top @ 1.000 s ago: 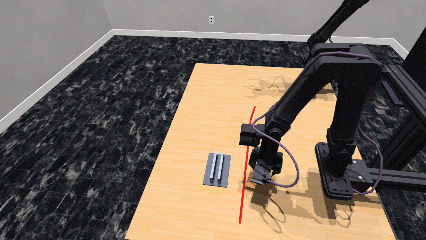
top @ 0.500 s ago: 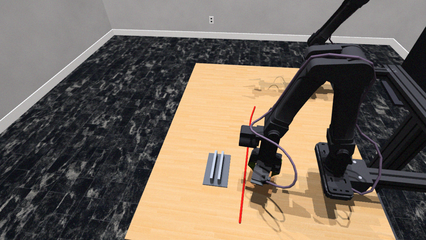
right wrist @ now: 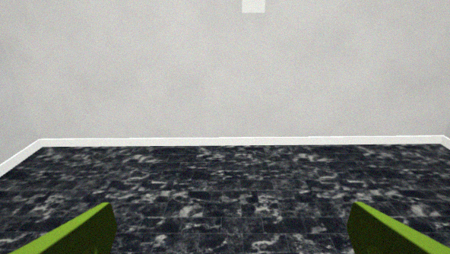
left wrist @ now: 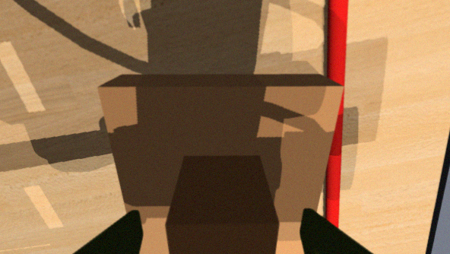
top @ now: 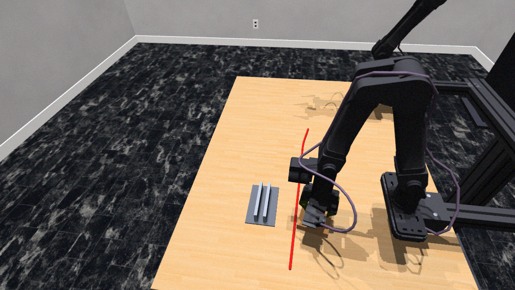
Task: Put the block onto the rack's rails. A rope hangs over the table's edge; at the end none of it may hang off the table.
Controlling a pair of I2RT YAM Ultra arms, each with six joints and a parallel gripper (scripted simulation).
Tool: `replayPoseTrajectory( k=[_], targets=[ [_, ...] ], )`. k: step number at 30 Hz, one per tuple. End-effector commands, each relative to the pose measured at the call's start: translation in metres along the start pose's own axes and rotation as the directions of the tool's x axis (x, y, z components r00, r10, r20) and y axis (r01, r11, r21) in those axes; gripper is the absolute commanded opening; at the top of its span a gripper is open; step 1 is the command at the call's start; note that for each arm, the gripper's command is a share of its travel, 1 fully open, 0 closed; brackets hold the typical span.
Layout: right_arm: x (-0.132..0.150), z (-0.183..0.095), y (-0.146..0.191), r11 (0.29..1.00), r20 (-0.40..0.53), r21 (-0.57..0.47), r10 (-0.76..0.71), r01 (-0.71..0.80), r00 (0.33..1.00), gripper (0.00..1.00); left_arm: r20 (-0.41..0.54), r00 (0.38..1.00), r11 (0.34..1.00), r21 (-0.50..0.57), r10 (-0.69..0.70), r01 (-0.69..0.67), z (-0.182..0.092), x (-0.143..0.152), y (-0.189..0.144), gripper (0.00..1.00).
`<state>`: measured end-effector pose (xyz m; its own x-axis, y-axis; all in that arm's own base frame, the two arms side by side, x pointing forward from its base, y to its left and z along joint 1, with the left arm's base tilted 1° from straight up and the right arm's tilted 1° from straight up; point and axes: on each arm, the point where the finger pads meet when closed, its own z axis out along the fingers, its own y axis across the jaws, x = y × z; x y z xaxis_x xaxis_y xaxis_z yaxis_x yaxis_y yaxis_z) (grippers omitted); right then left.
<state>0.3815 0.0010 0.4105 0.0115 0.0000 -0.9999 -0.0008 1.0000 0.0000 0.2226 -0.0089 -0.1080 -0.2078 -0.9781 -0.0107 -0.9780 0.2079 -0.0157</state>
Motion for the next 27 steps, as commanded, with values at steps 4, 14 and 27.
replayPoseTrajectory(
  k=[4,14,27],
  targets=[
    [-0.041,-0.013,0.005,1.000,0.102,-0.017,-0.005,0.007,0.995,1.00,0.013,1.000,1.000,-0.004,-0.002,0.002,0.015,-0.003,0.004,0.70],
    [-0.041,-0.013,0.005,1.000,0.102,-0.017,-0.005,0.007,0.995,1.00,0.013,1.000,1.000,-0.002,0.009,-0.009,0.007,0.000,0.002,0.00],
    [-0.041,-0.013,0.005,1.000,0.102,-0.017,-0.005,0.007,0.995,1.00,0.013,1.000,1.000,0.000,0.008,-0.008,0.007,0.000,0.002,0.00]
  ],
)
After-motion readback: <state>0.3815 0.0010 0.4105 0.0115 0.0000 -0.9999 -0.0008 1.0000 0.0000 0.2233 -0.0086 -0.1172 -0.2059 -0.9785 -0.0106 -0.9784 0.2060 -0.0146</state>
